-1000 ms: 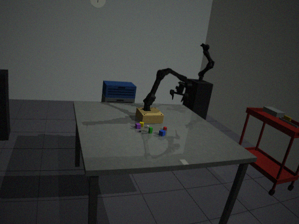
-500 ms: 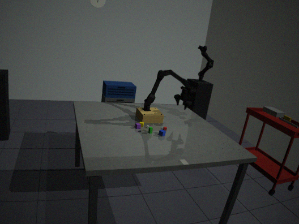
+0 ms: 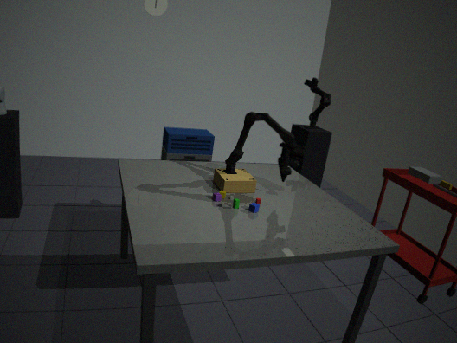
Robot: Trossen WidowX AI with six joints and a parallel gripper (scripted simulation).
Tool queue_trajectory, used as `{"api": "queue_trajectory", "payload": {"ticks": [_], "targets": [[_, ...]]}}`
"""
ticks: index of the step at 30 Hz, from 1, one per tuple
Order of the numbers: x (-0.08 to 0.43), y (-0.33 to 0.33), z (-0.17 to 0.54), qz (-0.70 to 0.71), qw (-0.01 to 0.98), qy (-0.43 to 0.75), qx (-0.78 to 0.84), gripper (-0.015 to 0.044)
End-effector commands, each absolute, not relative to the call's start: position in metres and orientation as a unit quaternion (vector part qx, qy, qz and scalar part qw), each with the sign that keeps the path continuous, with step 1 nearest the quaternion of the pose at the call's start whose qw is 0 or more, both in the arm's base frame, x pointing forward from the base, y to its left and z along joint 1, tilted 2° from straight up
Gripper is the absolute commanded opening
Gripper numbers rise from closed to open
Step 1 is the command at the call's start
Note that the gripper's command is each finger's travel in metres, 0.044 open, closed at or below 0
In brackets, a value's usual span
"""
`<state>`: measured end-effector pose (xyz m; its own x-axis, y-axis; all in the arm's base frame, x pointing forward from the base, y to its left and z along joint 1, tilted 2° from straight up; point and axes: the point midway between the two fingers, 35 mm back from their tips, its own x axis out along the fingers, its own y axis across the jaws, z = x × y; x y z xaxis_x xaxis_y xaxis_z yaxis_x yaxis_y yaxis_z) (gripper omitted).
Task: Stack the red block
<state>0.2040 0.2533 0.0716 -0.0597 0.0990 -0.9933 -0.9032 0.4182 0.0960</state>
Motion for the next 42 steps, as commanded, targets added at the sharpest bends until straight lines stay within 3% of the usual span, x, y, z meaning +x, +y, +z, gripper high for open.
{"api": "queue_trajectory", "payload": {"ticks": [1, 23, 42], "targets": [[0.226, 0.228, 0.068, 0.354, 0.634, 0.625, -0.287, 0.0440], [0.294, 0.064, 0.044, -0.066, 0.722, 0.686, 0.058, 0.0440], [0.293, 0.059, 0.005, -0.078, 0.721, 0.685, 0.068, 0.0440]]}}
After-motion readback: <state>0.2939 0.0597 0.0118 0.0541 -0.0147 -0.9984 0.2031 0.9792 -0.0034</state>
